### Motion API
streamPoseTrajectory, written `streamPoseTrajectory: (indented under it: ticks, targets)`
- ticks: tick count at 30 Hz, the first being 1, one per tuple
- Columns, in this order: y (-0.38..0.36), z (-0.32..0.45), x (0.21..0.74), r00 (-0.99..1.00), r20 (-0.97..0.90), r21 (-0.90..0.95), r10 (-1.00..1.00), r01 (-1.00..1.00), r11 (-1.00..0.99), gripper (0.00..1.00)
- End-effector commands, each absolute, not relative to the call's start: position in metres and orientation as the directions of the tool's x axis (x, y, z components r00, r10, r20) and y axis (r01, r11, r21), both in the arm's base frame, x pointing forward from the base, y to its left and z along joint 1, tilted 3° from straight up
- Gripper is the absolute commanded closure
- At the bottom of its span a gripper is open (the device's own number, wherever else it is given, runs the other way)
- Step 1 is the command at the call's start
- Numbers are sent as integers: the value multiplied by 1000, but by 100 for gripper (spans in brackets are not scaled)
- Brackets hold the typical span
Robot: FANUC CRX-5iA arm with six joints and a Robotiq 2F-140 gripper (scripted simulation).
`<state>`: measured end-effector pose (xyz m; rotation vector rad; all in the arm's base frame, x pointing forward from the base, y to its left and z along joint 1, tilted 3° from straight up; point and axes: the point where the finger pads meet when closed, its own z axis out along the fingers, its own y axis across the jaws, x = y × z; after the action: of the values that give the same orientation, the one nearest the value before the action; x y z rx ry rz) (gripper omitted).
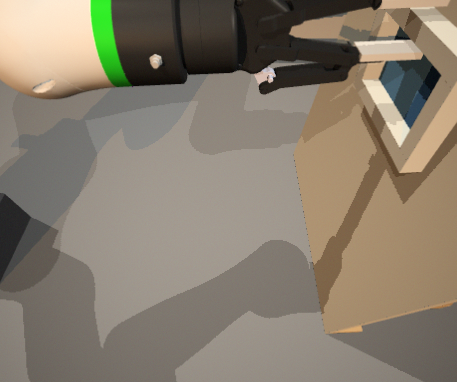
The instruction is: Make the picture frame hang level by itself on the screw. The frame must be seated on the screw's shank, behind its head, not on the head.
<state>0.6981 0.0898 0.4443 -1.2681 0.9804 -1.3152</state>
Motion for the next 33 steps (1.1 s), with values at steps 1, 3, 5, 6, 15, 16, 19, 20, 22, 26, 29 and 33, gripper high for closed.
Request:
streamPoseTrajectory:
  ticks: [1,3,5,6,15,16,19,20,22,26,29,33]
  targets:
    - [90,445,698,72,160,-980,-984,128,-150,71]
    - [90,445,698,72,160,-980,-984,128,-150,71]
    - [90,445,698,72,160,-980,-984,128,-150,71]
    - [90,445,698,72,160,-980,-984,128,-150,71]
    - [90,445,698,72,160,-980,-984,128,-150,71]
    - [90,445,698,72,160,-980,-984,128,-150,71]
    - [90,445,698,72,160,-980,-984,128,-150,71]
    - [90,445,698,72,160,-980,-984,128,-150,71]
    - [90,445,698,72,160,-980,-984,128,-150,100]
    - [90,445,698,72,160,-980,-984,128,-150,100]
    - [90,445,698,72,160,-980,-984,128,-150,100]
    - [90,445,698,72,160,-980,-984,128,-150,100]
